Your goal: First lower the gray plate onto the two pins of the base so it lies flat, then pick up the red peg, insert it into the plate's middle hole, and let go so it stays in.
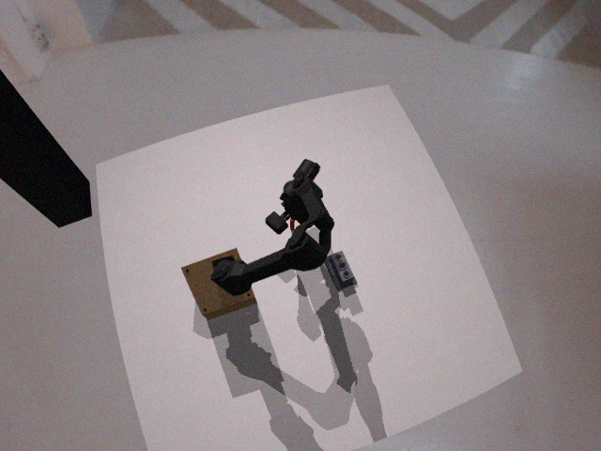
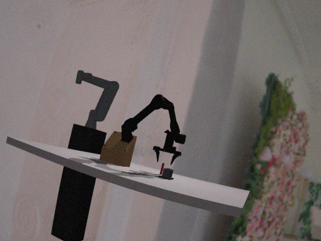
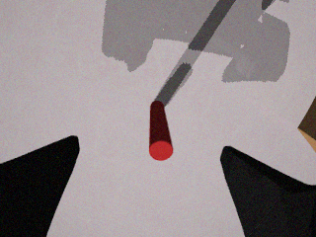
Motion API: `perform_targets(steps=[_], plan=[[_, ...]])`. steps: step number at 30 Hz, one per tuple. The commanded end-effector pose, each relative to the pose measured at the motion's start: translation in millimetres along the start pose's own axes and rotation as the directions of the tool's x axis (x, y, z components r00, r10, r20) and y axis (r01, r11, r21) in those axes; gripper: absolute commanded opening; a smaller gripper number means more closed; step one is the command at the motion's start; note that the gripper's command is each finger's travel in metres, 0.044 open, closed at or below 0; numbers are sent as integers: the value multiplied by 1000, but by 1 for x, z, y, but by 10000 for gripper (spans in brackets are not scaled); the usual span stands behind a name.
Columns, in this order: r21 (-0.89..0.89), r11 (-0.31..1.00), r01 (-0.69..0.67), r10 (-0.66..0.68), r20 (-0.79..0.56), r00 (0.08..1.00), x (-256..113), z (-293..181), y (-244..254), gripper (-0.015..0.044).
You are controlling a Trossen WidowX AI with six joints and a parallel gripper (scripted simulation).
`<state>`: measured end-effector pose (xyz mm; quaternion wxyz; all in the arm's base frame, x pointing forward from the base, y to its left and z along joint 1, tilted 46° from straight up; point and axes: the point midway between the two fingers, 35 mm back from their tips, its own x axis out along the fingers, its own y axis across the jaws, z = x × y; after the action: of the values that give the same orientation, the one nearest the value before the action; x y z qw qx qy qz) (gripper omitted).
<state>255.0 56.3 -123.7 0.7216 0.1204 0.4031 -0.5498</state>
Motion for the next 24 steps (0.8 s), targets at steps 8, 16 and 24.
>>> perform_targets(steps=[8, 16, 24], plan=[[-11, 1000, 9, -9, 6, 1000, 21, 0, -4, 440], [-10, 1000, 10, -10, 8, 1000, 33, 0, -6, 440], [-10, 1000, 10, -10, 9, 1000, 38, 0, -6, 361]])
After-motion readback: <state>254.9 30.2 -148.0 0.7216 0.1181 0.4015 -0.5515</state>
